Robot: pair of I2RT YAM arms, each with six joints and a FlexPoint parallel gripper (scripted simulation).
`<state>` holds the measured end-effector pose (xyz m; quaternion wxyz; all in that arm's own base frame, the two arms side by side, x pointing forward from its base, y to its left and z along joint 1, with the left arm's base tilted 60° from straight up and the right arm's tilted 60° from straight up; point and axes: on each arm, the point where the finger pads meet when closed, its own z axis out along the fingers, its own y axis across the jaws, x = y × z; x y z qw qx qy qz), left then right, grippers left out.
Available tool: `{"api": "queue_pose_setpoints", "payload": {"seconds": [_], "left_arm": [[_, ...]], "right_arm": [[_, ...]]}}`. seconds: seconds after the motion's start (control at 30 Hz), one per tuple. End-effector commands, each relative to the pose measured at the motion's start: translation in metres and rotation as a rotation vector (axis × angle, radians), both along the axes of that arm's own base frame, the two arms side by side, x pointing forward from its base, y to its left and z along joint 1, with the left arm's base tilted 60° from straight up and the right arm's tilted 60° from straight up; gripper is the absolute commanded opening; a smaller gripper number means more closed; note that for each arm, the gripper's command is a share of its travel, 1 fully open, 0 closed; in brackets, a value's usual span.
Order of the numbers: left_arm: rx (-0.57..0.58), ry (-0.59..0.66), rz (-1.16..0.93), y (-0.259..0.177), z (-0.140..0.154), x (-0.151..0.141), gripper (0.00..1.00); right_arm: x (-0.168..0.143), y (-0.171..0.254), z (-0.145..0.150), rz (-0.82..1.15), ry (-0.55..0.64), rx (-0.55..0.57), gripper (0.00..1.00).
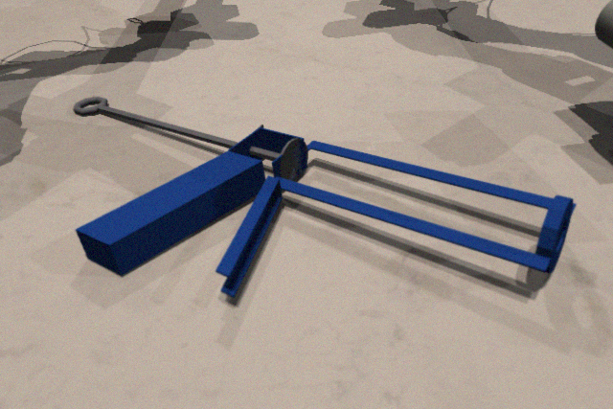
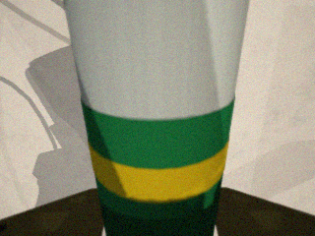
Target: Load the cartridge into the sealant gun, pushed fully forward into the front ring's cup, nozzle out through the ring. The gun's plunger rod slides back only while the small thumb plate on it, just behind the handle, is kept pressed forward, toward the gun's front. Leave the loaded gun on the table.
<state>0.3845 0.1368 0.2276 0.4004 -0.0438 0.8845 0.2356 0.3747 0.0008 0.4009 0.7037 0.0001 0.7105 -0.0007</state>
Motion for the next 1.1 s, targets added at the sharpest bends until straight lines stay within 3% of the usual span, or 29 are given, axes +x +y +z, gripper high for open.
{"api": "queue_pose_setpoints", "payload": {"seconds": [0.0, 0.17, 0.33, 0.43, 0.6, 0.7, 0.9, 1.07], "left_arm": [[-0.095, -0.015, 0.067, -0.02, -0.016, 0.005, 0.0], [-0.171, -0.04, 0.116, -0.042, -0.029, 0.013, 0.0], [-0.217, -0.108, 0.138, -0.055, -0.022, 0.025, 0.0], [-0.256, -0.055, 0.174, -0.07, -0.05, 0.017, 0.0], [-0.328, -0.103, 0.218, -0.094, -0.053, 0.025, 0.0], [-0.359, -0.096, 0.253, -0.108, -0.07, 0.02, 0.0], [-0.417, -0.145, 0.286, -0.126, -0.068, 0.026, 0.0], [-0.468, -0.155, 0.338, -0.15, -0.089, 0.02, 0.0]], "right_arm": [[-0.001, -0.001, -0.001, 0.0, 0.005, 0.009, 0.52], [-0.001, -0.001, -0.001, 0.0, 0.005, 0.009, 0.52], [-0.001, -0.001, -0.001, 0.0, 0.005, 0.009, 0.52], [-0.001, -0.001, -0.001, 0.0, 0.005, 0.009, 0.52], [-0.001, -0.001, -0.001, 0.0, 0.005, 0.009, 0.52], [-0.001, -0.001, -0.001, 0.0, 0.005, 0.009, 0.52], [-0.001, -0.001, -0.001, 0.0, 0.005, 0.009, 0.52], [-0.001, -0.001, -0.001, 0.0, 0.005, 0.009, 0.52]]}}
